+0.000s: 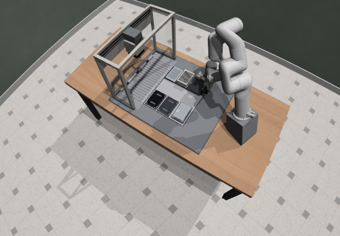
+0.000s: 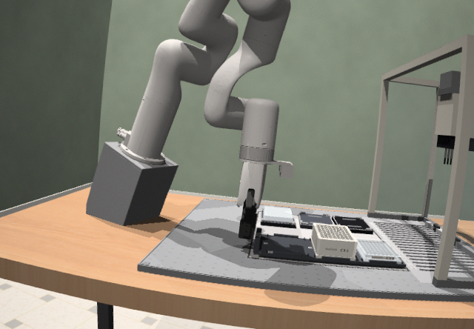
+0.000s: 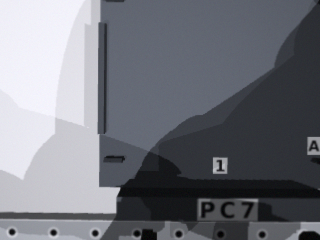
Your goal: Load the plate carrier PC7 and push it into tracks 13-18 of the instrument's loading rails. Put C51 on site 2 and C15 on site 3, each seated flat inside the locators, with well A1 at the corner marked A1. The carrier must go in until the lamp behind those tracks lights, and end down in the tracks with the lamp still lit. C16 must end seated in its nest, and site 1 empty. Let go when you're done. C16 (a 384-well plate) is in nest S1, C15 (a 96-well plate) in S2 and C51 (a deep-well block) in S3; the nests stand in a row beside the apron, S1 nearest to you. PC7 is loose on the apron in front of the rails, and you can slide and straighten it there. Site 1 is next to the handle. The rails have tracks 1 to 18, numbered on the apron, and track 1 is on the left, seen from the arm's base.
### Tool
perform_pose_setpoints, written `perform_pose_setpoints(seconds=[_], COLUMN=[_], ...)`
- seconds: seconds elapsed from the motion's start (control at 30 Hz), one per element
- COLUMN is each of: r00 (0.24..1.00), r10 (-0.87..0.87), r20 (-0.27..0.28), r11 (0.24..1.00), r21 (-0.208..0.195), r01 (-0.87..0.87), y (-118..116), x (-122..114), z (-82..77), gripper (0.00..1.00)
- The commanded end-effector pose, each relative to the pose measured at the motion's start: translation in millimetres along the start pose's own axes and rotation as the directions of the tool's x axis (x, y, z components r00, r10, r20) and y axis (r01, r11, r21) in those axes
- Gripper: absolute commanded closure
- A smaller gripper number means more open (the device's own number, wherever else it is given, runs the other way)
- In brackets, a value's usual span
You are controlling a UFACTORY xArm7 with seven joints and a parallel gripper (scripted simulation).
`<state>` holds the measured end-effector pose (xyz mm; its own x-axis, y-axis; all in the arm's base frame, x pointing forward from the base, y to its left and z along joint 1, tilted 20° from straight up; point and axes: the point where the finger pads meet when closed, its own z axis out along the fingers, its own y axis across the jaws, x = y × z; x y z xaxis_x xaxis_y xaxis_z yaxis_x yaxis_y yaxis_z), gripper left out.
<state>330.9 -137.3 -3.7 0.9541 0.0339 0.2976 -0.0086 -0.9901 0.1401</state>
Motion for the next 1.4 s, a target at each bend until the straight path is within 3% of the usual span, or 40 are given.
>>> perform_pose_setpoints(seconds=[0.0,1.37], r00=[1.000,1.000], r10=[0.000,0.000], r20=[-0.026,-0.026], r11=[1.000,1.000], r21=[0.014,0.014], r01=[0.000,0.000], y=[1.0,0.7], x=[0.2,0.7], z=[0.1,20.0], gripper=[0.18,0.18])
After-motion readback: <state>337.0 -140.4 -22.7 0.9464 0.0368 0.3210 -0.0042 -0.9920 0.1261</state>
